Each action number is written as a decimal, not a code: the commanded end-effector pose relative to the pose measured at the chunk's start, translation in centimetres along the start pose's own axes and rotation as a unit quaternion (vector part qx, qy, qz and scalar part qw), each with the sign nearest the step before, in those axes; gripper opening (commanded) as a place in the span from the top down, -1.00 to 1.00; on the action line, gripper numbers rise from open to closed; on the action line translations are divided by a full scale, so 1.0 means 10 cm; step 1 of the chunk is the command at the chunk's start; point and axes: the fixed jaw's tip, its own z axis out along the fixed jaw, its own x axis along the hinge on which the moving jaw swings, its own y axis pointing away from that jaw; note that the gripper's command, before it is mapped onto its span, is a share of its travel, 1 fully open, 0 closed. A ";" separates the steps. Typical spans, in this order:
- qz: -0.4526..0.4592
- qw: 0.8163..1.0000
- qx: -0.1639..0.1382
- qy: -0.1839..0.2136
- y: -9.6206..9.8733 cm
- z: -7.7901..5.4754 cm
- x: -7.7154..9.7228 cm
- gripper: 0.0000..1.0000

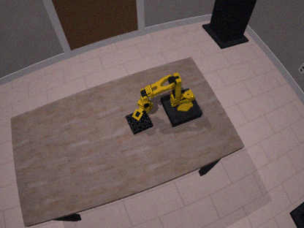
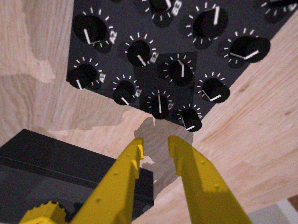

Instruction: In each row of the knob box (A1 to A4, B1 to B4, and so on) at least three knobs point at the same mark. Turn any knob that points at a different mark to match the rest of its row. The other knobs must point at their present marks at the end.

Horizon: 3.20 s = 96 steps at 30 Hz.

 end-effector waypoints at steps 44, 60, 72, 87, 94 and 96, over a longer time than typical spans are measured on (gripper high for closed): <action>-0.033 0.999 0.006 -0.008 0.32 -0.17 -0.13 0.70; -0.114 0.993 0.006 -0.008 1.18 -0.40 -0.45 0.36; -0.147 0.989 0.006 -0.008 1.58 -0.49 -0.44 0.21; -0.150 0.989 0.006 -0.008 1.62 -0.50 -0.43 0.20; -0.150 0.989 0.006 -0.008 1.62 -0.50 -0.43 0.20; -0.150 0.989 0.006 -0.008 1.62 -0.50 -0.43 0.20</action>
